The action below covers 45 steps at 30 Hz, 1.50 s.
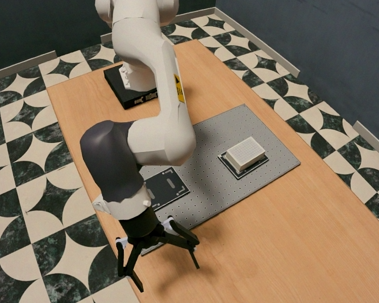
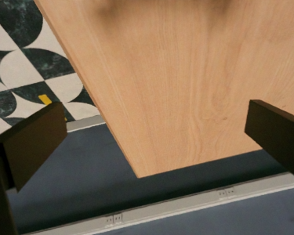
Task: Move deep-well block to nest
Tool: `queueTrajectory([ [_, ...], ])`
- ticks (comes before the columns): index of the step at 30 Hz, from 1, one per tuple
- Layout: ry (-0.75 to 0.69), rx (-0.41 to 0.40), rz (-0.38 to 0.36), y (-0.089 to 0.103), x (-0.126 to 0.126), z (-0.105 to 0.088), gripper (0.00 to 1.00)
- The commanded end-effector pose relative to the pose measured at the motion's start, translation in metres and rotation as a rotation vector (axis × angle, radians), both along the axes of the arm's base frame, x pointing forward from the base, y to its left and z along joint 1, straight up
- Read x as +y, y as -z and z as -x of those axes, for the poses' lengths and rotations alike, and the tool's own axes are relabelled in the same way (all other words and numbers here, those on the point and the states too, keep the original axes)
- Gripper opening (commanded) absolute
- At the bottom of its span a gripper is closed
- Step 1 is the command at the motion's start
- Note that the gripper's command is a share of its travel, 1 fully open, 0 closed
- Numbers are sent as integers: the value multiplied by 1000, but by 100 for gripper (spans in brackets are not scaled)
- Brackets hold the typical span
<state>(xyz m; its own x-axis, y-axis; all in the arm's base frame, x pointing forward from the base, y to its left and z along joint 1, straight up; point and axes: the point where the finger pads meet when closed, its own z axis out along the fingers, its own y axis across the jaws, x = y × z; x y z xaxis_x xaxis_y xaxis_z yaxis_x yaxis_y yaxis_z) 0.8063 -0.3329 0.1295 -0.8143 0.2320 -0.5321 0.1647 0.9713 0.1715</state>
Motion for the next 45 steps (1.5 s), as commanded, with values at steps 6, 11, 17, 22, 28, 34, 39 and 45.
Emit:
queueTrajectory([
  [6,0,0,0,0,0,0,100],
  [11,0,0,0,0,0,0,100],
  [17,0,0,0,0,0,0,100],
  [22,-21,6,6,1,8,0,100],
  [28,-83,25,26,3,32,2,100],
  [34,-135,40,41,6,52,3,100],
  [39,-200,59,61,8,76,5,100],
  [45,-280,80,86,11,106,10,100],
])
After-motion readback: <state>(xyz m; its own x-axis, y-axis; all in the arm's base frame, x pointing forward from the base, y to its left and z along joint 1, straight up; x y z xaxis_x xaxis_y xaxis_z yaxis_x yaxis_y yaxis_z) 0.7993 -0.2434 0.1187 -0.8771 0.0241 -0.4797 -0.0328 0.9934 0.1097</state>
